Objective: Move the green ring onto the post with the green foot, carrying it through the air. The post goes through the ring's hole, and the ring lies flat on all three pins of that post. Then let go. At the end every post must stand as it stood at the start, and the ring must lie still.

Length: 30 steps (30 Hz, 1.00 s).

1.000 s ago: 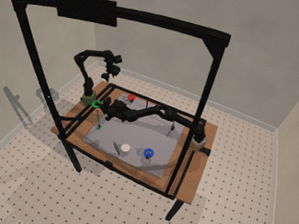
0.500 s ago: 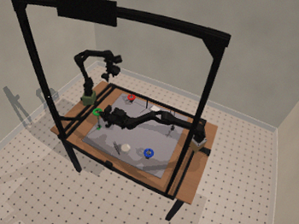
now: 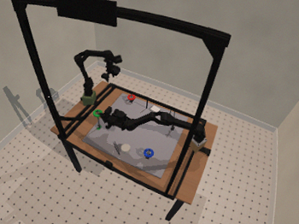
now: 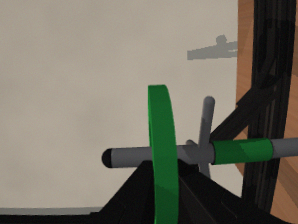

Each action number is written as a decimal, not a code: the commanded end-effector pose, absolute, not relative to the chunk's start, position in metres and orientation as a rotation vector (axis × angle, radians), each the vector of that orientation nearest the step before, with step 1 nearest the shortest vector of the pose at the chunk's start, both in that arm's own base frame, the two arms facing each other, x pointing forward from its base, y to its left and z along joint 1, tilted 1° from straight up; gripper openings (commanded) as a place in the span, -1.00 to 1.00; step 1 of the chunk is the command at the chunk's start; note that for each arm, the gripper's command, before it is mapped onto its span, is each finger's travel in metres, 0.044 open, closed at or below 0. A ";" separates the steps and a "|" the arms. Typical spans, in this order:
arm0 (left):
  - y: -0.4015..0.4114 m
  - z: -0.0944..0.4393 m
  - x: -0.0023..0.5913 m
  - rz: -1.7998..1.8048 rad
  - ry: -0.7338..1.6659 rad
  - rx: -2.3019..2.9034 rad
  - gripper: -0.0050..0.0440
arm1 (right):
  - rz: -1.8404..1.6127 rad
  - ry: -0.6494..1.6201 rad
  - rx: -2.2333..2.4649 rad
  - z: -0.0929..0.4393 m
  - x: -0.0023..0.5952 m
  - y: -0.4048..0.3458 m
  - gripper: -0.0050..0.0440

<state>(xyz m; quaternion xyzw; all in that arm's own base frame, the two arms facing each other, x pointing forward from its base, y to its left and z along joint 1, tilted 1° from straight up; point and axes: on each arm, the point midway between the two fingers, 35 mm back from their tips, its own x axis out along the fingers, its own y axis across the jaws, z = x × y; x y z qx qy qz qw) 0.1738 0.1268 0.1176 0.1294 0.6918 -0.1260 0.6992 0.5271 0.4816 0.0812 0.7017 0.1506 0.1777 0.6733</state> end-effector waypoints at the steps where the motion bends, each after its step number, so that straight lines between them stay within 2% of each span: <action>1: 0.126 0.118 0.174 -0.278 1.539 0.283 0.84 | 0.399 0.343 1.582 0.070 0.528 0.482 -0.80; 17: 0.126 0.118 0.174 -0.278 1.539 0.283 0.84 | 0.399 0.342 1.582 0.064 0.528 0.483 -0.80; 26: 0.126 0.118 0.174 -0.278 1.539 0.283 0.84 | 0.398 0.341 1.579 0.066 0.528 0.482 0.09; 28: 0.126 0.118 0.174 -0.278 1.539 0.283 0.84 | 0.398 0.341 1.579 0.066 0.528 0.482 0.09; 30: 0.126 0.118 0.174 -0.278 1.539 0.283 0.84 | 0.398 0.341 1.579 0.066 0.528 0.482 0.28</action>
